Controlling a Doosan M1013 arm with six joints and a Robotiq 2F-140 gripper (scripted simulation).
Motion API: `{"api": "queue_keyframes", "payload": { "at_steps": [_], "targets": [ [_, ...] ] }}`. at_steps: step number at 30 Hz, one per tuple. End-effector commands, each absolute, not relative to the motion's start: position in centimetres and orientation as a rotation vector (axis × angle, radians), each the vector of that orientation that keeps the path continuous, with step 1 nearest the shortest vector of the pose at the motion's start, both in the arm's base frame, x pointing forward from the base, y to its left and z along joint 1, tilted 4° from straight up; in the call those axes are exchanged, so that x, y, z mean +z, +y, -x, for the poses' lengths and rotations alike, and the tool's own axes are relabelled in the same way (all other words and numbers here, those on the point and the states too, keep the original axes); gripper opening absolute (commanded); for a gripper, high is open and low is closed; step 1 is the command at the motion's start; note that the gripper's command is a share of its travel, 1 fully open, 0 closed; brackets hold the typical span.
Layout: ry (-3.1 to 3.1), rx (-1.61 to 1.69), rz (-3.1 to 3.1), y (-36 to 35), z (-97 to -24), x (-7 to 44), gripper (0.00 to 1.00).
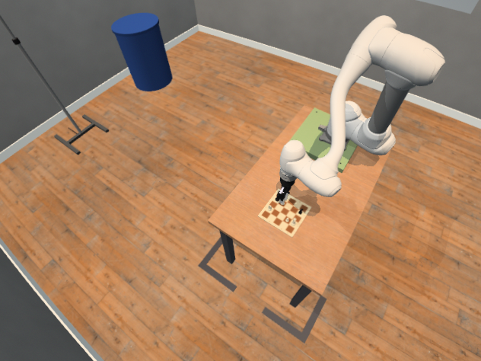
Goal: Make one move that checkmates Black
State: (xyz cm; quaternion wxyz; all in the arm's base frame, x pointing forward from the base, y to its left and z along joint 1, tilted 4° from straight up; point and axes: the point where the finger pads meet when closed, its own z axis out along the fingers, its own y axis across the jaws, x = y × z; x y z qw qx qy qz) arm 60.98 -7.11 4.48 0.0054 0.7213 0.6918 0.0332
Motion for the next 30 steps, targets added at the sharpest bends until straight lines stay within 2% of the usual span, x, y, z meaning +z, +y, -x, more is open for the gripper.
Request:
{"api": "queue_keyframes", "payload": {
  "at_steps": [1,18,27,28,30],
  "targets": [
    [2.166,0.104,-2.258,-7.1,-61.0,5.1,0.25],
    [2.166,0.104,-2.258,-7.4,-60.6,12.2,0.25],
    [2.166,0.104,-2.258,-7.4,-60.5,13.1,0.25],
    [2.166,0.104,-2.258,-7.4,-60.5,13.1,1.0],
    [2.166,0.104,-2.258,-7.4,-60.5,13.1,1.0]
  ]
}}
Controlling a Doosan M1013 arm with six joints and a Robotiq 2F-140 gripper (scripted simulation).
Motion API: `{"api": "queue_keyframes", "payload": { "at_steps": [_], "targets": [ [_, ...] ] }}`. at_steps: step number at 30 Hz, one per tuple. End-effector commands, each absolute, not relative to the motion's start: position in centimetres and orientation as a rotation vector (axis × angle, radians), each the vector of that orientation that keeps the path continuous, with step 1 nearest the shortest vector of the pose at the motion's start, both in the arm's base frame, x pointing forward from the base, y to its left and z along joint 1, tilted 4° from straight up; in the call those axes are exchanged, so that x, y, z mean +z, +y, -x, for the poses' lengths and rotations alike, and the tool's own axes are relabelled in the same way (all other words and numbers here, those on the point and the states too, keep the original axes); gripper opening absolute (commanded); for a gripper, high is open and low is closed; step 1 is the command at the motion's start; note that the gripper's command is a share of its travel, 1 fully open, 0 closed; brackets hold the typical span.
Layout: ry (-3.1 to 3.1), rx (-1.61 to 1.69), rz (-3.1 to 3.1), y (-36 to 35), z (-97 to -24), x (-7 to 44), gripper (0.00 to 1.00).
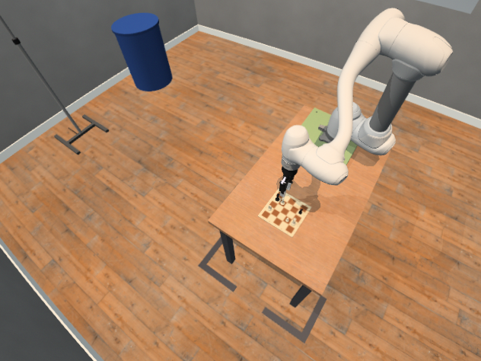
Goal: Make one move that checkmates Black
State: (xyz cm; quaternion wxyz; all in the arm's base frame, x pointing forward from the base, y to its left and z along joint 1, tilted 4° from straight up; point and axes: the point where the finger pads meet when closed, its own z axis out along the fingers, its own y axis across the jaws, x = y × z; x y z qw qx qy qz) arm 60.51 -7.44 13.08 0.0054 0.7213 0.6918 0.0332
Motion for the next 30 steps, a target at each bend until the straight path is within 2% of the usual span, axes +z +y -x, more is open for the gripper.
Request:
{"api": "queue_keyframes", "payload": {
  "at_steps": [1,30],
  "targets": [
    [2.166,0.104,-2.258,-7.4,-60.5,13.1,1.0],
    [2.166,0.104,-2.258,-7.5,-60.4,14.4,1.0]
  ]
}}
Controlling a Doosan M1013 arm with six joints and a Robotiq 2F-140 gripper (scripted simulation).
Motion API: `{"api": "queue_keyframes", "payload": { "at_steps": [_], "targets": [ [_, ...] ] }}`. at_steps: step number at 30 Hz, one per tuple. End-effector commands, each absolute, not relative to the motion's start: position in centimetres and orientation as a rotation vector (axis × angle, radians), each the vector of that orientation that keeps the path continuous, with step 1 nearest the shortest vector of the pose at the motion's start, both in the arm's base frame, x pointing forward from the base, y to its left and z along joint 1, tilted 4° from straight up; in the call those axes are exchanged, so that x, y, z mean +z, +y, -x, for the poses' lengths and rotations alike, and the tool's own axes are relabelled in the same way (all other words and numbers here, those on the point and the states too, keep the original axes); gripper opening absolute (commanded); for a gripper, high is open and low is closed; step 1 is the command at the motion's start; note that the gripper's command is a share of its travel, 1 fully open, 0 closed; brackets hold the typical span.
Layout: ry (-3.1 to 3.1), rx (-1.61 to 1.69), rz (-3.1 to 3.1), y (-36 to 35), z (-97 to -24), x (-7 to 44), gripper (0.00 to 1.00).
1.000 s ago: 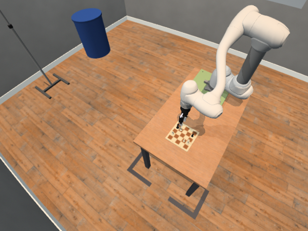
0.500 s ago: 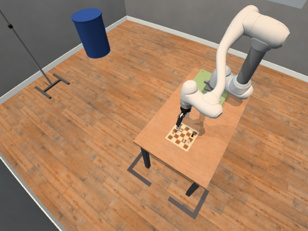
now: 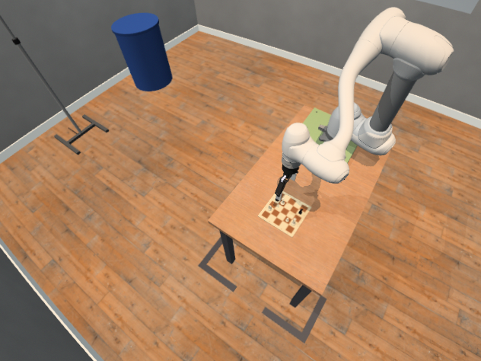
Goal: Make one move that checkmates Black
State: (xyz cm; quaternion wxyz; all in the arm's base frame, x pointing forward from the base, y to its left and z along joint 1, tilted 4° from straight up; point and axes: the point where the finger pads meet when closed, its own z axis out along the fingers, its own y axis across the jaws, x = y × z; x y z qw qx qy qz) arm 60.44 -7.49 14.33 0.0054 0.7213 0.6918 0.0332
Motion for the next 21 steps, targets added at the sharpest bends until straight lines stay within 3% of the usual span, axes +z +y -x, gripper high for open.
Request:
{"api": "queue_keyframes", "payload": {
  "at_steps": [1,21],
  "targets": [
    [2.166,0.104,-2.258,-7.5,-60.4,14.6,1.0],
    [2.166,0.104,-2.258,-7.6,-60.2,18.0,1.0]
  ]
}}
